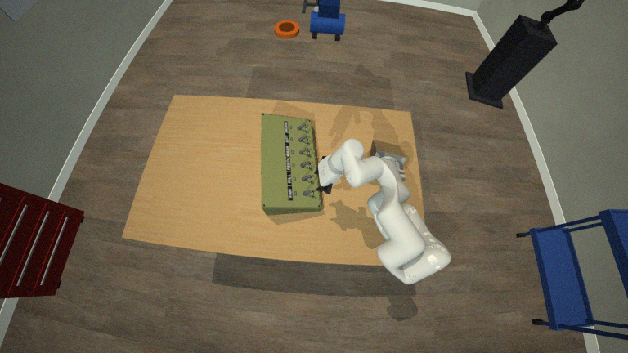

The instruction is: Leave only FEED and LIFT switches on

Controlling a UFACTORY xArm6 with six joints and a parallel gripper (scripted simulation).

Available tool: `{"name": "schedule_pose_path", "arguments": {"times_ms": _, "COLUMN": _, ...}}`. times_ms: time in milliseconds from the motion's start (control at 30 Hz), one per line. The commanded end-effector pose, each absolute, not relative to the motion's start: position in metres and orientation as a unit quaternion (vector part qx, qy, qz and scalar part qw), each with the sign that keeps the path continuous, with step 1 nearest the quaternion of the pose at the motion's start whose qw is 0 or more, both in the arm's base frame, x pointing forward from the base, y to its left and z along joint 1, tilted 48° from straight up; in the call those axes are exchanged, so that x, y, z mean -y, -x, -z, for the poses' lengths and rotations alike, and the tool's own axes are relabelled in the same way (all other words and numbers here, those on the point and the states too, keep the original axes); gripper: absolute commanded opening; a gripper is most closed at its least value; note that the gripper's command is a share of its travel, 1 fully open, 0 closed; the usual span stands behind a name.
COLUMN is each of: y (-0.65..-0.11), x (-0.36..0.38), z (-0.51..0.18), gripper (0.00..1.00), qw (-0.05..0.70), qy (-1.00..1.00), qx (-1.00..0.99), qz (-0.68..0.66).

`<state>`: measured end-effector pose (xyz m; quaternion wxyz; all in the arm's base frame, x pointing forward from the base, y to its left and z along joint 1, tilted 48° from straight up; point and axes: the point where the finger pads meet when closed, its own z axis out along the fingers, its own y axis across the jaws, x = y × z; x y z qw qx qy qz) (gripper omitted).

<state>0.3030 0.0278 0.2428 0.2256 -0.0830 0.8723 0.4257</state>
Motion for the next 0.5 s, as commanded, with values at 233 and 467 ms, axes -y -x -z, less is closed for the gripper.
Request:
{"name": "schedule_pose_path", "arguments": {"times_ms": 233, "y": -0.381, "x": -0.032, "z": -0.304, "gripper": 0.77, "qw": 0.225, "qy": 0.083, "qx": -0.875, "qz": -0.420}}
{"name": "schedule_pose_path", "arguments": {"times_ms": 467, "y": -0.411, "x": -0.041, "z": -0.327, "gripper": 0.77, "qw": 0.226, "qy": 0.083, "qx": -0.874, "qz": -0.422}}
